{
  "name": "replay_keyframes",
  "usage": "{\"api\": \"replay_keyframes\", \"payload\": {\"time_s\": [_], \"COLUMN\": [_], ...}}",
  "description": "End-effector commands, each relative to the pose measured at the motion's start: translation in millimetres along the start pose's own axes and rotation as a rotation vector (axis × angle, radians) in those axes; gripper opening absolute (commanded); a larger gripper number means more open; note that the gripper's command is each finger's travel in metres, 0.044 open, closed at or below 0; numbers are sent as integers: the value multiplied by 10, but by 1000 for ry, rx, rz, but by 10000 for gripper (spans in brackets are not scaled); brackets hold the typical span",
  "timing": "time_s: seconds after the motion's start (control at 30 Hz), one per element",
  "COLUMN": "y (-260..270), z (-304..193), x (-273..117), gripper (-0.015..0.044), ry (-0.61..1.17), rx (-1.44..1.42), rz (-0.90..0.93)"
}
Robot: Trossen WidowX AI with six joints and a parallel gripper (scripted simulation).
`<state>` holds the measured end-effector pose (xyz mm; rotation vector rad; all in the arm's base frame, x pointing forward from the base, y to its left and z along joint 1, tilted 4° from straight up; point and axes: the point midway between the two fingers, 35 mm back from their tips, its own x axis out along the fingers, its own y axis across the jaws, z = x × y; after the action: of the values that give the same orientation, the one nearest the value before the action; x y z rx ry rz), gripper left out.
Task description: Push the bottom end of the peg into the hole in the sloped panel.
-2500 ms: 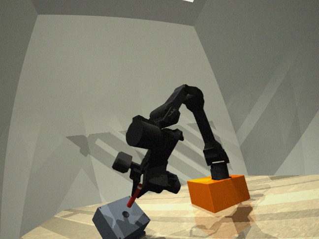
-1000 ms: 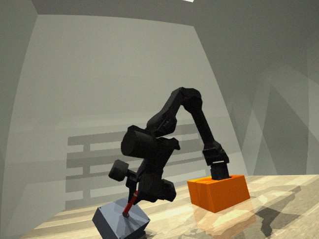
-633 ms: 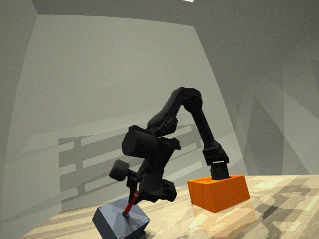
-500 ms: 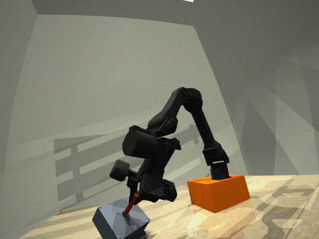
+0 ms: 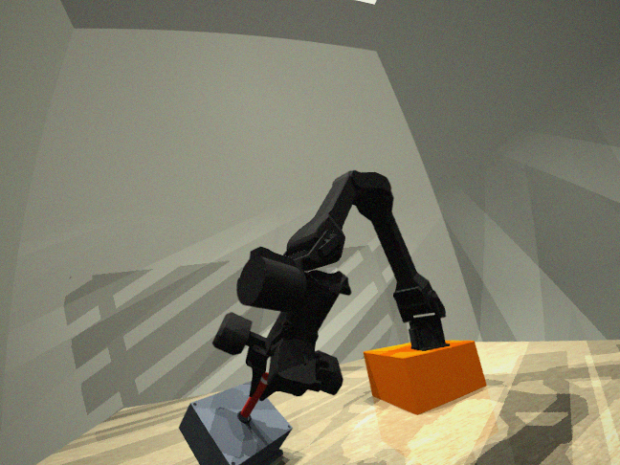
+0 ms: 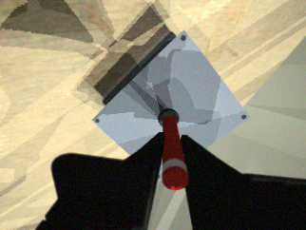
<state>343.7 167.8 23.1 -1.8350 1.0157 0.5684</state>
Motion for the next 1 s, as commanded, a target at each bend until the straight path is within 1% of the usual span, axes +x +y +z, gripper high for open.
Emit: {"api": "replay_keyframes", "payload": {"time_s": [0.0, 0.97], "y": [25, 14], "z": [-2, -1], "x": [23, 118], "gripper": [0, 0], "ry": [2, 2], "rx": [-8, -8], "rz": [5, 4]}}
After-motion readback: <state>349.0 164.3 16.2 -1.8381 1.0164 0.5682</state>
